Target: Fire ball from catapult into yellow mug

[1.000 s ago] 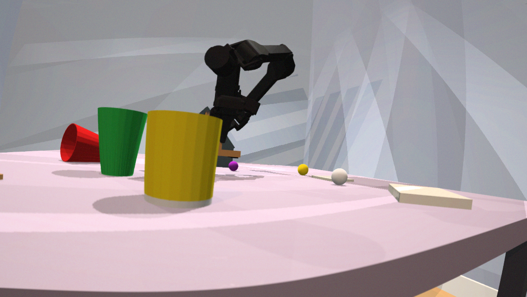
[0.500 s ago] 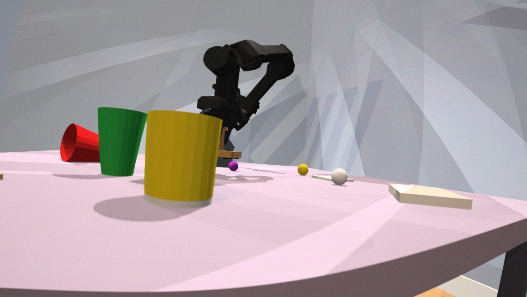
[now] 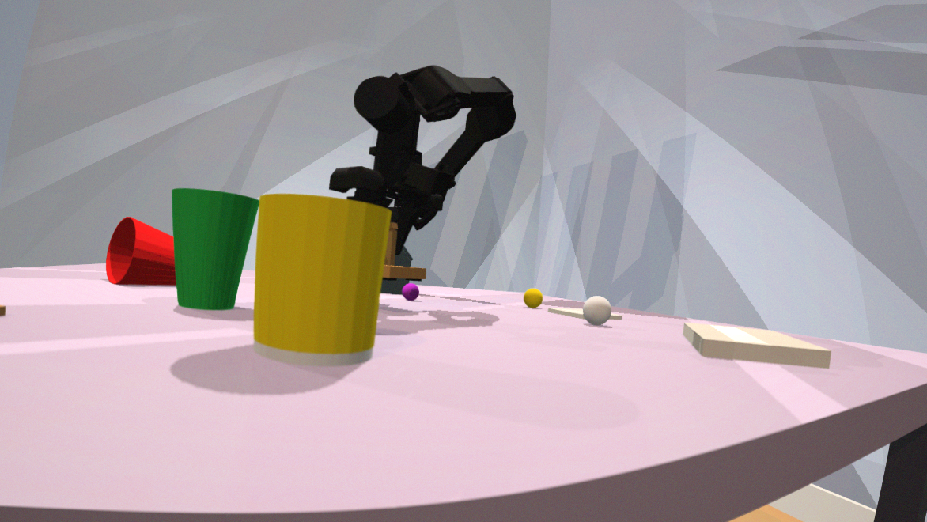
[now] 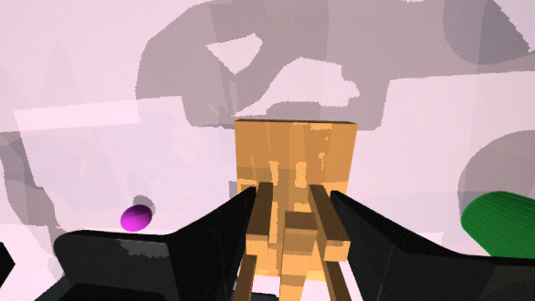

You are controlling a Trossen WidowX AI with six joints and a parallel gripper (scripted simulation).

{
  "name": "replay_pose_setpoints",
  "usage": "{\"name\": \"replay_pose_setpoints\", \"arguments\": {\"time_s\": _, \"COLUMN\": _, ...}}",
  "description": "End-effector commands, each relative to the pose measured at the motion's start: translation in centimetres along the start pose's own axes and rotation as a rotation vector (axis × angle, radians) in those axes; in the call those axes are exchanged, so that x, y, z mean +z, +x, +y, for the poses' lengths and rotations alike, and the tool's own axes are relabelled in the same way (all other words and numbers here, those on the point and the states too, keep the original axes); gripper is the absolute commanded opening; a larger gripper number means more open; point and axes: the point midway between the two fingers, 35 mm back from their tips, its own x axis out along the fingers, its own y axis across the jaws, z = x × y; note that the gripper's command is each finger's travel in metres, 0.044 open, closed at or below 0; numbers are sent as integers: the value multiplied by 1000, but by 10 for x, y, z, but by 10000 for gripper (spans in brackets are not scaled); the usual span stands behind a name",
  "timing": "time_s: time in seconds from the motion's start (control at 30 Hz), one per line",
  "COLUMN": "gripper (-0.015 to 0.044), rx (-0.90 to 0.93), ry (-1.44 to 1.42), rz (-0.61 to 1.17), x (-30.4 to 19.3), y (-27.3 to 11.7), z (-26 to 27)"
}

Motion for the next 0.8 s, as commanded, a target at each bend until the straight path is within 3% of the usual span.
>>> {"name": "replay_pose_setpoints", "arguments": {"time_s": 0.0, "gripper": 0, "rx": -6, "ry": 11, "rz": -1, "x": 1, "y": -1, "z": -2}}
{"name": "replay_pose_setpoints", "arguments": {"time_s": 0.77, "gripper": 0, "rx": -5, "ry": 11, "rz": -2, "x": 2, "y": 36, "z": -4}}
